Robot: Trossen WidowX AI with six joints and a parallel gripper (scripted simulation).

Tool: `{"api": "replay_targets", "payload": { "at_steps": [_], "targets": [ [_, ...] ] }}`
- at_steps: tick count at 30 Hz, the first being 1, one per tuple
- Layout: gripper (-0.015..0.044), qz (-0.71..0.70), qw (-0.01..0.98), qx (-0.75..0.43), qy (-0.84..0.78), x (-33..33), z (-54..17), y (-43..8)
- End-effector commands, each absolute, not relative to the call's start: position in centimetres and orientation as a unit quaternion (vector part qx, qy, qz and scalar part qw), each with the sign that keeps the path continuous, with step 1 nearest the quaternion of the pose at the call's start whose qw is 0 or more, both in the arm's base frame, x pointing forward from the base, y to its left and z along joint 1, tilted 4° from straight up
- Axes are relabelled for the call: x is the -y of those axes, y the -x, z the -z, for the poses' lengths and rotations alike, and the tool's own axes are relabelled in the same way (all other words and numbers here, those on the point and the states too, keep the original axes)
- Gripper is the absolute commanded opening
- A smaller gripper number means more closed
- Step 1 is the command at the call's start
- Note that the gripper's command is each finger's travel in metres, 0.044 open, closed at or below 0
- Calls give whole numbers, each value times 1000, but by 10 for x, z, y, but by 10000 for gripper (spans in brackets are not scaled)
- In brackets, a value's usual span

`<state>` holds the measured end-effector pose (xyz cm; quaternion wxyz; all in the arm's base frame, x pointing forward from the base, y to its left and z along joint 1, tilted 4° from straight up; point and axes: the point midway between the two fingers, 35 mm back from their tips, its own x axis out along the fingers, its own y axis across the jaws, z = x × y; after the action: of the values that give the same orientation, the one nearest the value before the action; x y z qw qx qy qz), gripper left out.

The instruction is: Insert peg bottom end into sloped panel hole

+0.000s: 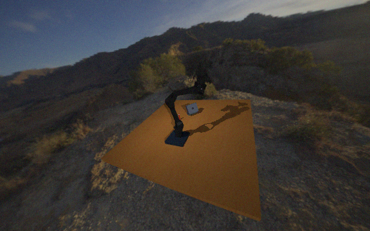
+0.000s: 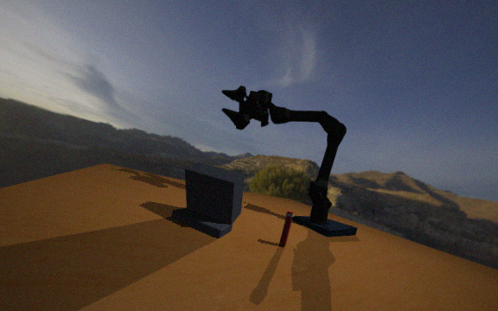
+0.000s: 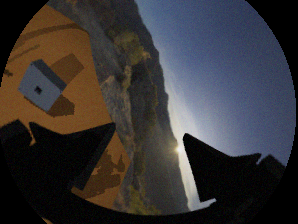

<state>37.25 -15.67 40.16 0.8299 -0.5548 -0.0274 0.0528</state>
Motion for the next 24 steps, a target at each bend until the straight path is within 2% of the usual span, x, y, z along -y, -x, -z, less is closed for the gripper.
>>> {"api": "replay_targets", "payload": {
  "at_steps": [1,24],
  "targets": [
    [440,-74,855,6,513,145,-387,-386],
    [440,-178,919,-141,323,62,-306,-424]
  ]
}}
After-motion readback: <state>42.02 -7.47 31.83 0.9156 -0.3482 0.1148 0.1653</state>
